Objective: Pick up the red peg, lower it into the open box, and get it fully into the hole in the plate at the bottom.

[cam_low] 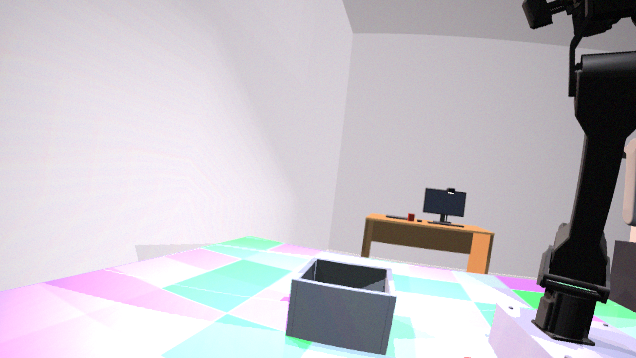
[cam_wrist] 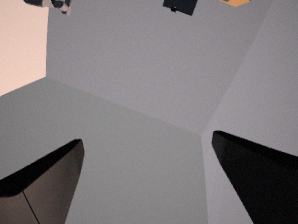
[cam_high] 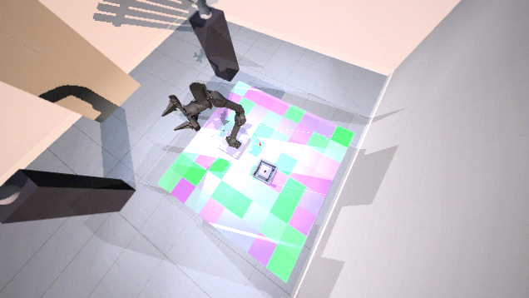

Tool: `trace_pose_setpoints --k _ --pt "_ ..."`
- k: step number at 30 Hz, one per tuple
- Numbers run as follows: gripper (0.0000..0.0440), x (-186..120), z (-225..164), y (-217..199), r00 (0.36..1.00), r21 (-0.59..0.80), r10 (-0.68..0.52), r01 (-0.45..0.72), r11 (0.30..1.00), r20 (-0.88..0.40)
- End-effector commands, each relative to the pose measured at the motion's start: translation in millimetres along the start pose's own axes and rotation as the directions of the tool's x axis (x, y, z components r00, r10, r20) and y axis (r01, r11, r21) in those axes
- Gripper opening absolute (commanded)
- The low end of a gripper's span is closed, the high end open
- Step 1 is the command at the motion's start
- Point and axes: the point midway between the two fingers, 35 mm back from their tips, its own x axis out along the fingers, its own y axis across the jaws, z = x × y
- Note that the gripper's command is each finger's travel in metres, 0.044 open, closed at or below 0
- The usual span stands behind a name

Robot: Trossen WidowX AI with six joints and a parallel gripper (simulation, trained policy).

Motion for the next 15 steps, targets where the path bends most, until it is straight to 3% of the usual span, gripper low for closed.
trace_pose_setpoints --k 1,3,8,15 --pt "0.0421 2 4 -2 1.000 0.002 -0.011 0.011 1.000 0.012" --pt "0.0440 6 14 -6 0.998 0.012 -0.039 0.038 0.999 0.043" --pt "0.0440 19 48 -26 0.979 0.060 -0.147 0.140 0.988 0.138" --pt "0.0440 30 97 -67 0.901 0.063 -0.337 0.333 0.941 0.274"
